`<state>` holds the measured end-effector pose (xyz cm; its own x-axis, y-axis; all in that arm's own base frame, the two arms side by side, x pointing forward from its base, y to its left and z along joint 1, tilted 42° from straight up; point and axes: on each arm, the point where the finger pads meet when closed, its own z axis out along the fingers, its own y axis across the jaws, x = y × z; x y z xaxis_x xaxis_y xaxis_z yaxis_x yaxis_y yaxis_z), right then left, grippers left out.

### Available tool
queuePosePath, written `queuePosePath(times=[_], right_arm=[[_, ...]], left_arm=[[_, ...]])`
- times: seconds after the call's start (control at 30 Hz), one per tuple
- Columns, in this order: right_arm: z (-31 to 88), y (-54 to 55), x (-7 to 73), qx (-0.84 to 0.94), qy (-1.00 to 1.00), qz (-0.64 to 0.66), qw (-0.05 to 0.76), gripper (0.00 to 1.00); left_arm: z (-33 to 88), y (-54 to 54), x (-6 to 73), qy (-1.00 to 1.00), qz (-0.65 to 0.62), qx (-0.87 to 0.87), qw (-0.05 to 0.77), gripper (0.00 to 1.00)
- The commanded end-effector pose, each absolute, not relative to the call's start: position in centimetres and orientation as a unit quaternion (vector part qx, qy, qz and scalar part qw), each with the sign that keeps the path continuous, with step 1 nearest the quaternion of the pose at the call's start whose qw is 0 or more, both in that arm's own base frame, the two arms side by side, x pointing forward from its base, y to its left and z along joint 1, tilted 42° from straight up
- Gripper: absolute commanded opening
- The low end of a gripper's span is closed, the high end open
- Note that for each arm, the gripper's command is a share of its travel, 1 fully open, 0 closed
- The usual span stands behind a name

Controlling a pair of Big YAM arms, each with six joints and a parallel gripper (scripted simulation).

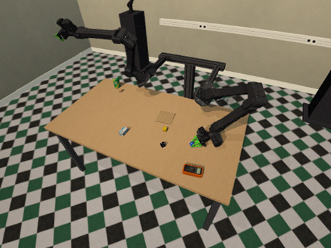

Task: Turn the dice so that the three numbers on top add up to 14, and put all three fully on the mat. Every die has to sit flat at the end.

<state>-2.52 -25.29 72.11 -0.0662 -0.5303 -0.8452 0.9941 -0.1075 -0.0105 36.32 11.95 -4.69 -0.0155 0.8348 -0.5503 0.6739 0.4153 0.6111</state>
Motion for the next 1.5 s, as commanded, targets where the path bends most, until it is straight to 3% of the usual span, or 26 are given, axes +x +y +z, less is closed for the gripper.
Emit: queuePosePath(times=[0.0, 0.13, 0.57, 1.47], right_arm=[[73.48, -23.34, -2.59, 0.342, 0.307, -0.661, 0.593, 1.00], [73.48, -23.34, -2.59, 0.342, 0.307, -0.661, 0.593, 1.00], [73.48, -23.34, -2.59, 0.342, 0.307, -0.661, 0.593, 1.00], [73.48, -23.34, -2.59, 0.342, 0.307, -0.661, 0.593, 1.00]], left_arm=[[-4.90, 12.35, 36.17, 0.704, 0.096, 0.535, 0.457, 0.26], [-4.90, 12.35, 36.17, 0.704, 0.096, 0.535, 0.457, 0.26], [-4.91, 12.35, 36.17, 0.704, 0.096, 0.535, 0.457, 0.45], [-4.91, 12.35, 36.17, 0.704, 0.096, 0.535, 0.457, 0.45]])
